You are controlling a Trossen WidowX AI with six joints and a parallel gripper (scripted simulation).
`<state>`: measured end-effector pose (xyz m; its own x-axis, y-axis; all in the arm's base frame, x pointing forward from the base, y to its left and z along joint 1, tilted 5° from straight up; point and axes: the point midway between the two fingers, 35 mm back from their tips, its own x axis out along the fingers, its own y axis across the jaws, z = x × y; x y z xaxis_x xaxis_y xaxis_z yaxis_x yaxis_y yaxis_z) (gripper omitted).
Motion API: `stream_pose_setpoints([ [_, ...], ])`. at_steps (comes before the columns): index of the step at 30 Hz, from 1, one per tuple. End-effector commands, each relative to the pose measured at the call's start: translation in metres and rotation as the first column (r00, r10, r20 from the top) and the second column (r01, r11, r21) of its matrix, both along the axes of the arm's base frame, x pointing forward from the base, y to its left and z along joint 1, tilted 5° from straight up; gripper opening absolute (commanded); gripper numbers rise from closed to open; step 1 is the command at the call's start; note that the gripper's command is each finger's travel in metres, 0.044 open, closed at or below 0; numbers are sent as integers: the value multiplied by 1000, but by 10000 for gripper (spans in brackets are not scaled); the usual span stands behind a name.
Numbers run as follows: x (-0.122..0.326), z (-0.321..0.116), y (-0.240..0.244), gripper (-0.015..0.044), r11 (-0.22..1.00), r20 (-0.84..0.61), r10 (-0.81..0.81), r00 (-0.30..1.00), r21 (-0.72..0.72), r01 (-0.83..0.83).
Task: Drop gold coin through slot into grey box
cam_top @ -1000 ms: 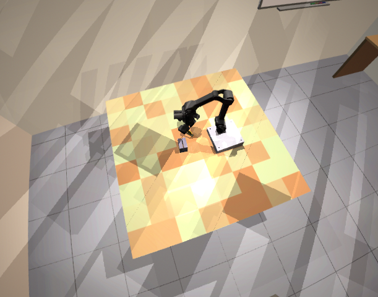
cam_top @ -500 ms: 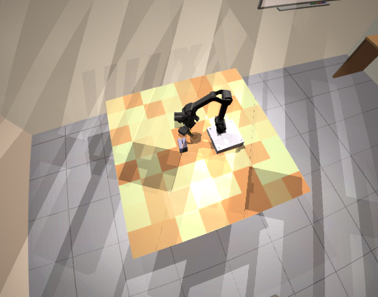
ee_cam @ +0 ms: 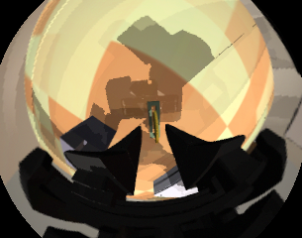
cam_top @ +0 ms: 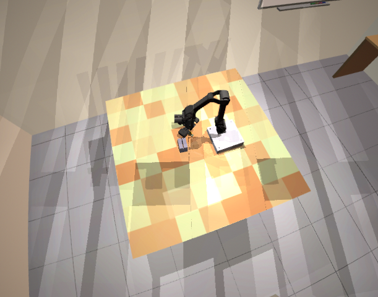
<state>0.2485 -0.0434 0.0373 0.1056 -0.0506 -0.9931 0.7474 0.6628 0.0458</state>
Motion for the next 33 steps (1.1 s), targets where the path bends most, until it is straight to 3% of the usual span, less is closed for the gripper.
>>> stream_pose_setpoints([
  [1, -3, -8, 0, 161, 1000, -9, 4, 1000, -1, -4],
  [13, -3, -24, -1, 161, 1000, -9, 4, 1000, -1, -4],
  [18, -3, -24, -1, 29, 1000, -9, 4, 1000, -1, -4],
  [23, -3, -24, -1, 0, 1000, -9, 4, 1000, -1, -4],
  [33, -2, -16, -1, 0, 1000, -9, 4, 1000, -1, -4],
])
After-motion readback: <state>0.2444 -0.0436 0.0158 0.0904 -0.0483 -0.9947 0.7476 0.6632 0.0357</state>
